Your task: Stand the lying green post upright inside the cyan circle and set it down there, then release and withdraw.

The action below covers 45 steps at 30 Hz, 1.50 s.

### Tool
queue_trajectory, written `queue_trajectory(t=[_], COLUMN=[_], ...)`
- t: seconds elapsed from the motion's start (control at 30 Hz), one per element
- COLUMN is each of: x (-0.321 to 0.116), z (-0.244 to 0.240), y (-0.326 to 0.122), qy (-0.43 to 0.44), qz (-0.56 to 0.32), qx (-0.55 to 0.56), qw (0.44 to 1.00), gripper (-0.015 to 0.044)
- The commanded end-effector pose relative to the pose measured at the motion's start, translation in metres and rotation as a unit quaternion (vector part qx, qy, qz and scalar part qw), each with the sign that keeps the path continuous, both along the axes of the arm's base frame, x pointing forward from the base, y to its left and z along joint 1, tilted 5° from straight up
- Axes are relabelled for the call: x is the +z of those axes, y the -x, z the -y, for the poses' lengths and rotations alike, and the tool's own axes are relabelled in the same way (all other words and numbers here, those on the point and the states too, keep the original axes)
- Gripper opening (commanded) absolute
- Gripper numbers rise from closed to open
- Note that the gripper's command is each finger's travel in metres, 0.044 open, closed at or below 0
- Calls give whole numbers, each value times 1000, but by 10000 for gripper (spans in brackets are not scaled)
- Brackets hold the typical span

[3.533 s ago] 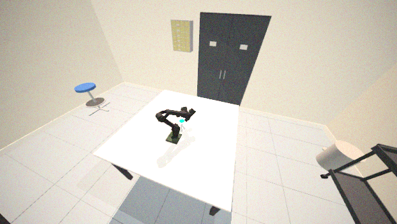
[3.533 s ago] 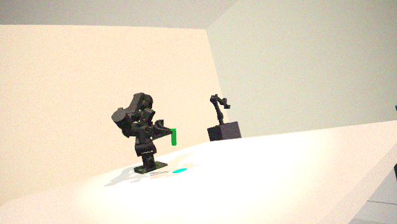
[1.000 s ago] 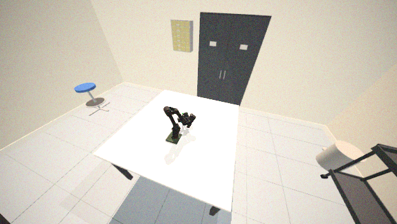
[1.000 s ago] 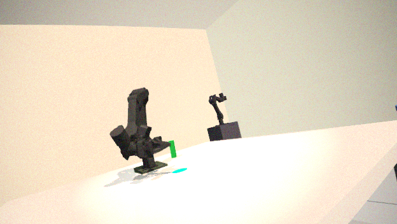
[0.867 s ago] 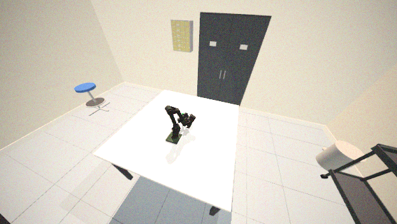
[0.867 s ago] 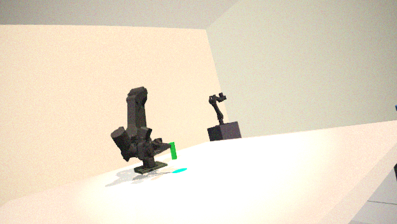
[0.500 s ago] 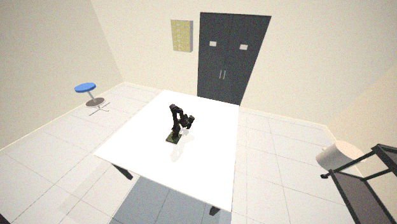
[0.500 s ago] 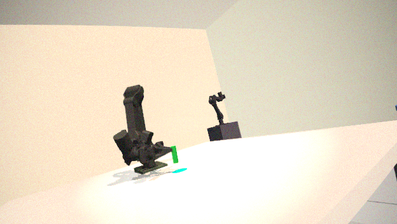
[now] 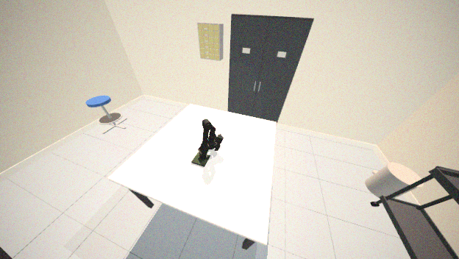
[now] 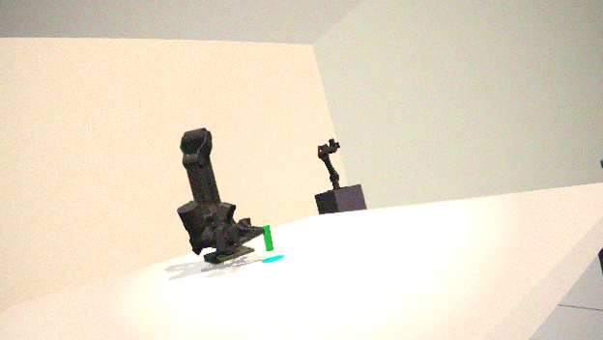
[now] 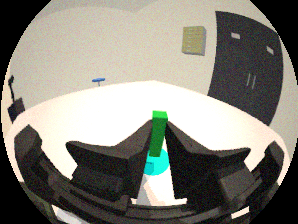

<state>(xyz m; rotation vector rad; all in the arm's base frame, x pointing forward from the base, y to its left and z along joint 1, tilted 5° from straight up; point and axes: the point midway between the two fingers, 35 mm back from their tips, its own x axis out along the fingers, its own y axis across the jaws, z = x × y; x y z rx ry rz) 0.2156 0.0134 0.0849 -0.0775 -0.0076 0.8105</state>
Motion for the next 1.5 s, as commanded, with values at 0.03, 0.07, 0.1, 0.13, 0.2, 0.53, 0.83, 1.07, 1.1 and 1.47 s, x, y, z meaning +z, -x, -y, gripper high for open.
queue_trajectory(t=[0.03, 0.07, 0.1, 0.13, 0.2, 0.53, 0.83, 1.07, 1.1, 1.47], x=[-5, -6, -7, -8, -11, -20, -20, -20, -20, -17], z=[-1, -1, -1, -1, -1, -3, -3, -3, -3, 0], y=[0, 0, 0, -1, -1, -2, -2, -2, -2, -4], qy=[4, 6, 7, 9, 13, 25, 25, 25, 25, 24], qz=[2, 4, 5, 7, 10, 21, 21, 21, 21, 19], qx=[-1, -1, -1, -1, 0, 2, 2, 2, 2, 2], qw=[1000, 1000, 1000, 1000, 1000, 999, 999, 999, 999, 1000], gripper=[23, 23, 23, 23, 23, 23, 23, 206, 233, 400])
